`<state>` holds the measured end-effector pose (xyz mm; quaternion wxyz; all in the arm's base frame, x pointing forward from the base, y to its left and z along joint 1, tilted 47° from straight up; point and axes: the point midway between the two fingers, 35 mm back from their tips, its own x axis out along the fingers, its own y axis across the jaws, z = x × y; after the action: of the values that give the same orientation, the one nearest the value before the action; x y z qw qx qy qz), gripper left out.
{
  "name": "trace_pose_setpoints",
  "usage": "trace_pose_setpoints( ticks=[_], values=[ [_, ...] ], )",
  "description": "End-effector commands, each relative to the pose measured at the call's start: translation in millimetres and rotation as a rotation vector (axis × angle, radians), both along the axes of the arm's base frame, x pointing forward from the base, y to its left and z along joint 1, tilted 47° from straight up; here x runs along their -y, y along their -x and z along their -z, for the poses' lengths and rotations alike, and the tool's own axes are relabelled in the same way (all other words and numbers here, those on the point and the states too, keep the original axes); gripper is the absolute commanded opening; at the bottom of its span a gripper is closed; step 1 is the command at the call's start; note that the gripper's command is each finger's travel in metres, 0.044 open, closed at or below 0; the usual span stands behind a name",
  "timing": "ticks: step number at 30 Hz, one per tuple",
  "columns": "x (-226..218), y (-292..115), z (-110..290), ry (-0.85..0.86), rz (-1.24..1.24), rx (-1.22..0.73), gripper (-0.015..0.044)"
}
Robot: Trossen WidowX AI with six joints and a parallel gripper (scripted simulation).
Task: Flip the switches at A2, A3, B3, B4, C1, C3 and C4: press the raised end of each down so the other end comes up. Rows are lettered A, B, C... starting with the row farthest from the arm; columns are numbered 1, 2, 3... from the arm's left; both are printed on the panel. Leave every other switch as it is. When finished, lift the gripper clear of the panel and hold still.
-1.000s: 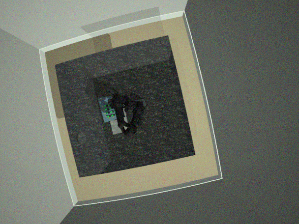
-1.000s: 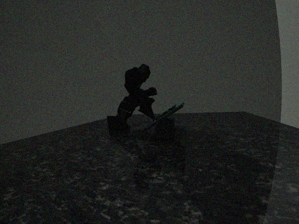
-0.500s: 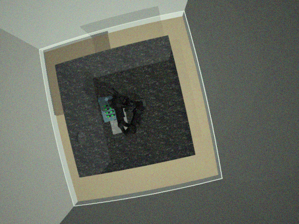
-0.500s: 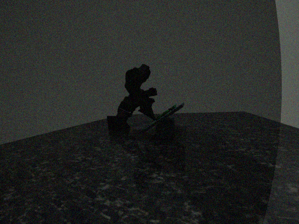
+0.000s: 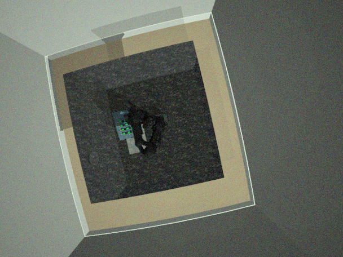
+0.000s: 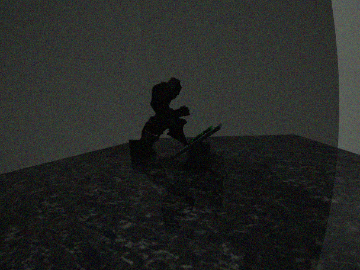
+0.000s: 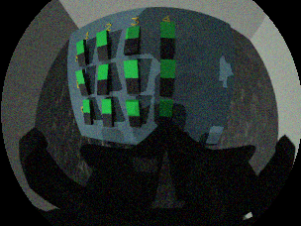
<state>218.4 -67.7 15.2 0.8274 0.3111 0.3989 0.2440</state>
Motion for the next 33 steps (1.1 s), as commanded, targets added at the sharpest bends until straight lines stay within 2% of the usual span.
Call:
trace_pose_setpoints(
  ticks=[1,7,14,20,26,33],
  values=[
    [-1.0,-0.5,-0.2,-0.005,0.004,0.003,0.0000],
    [1.3,0.2,-0.5,0.001,0.000,0.000,0.0000],
    [42.2,34.3,-33.3,0.000,-0.015,-0.018,0.0000],
    [42.0,33.2,-35.2,0.000,-0.015,-0.018,0.0000],
    [27.1,5.8,-95.1,-0.003,-0.015,-0.018,0.0000],
    [26.2,5.1,-97.3,-0.003,-0.015,-0.018,0.0000]
  ],
)
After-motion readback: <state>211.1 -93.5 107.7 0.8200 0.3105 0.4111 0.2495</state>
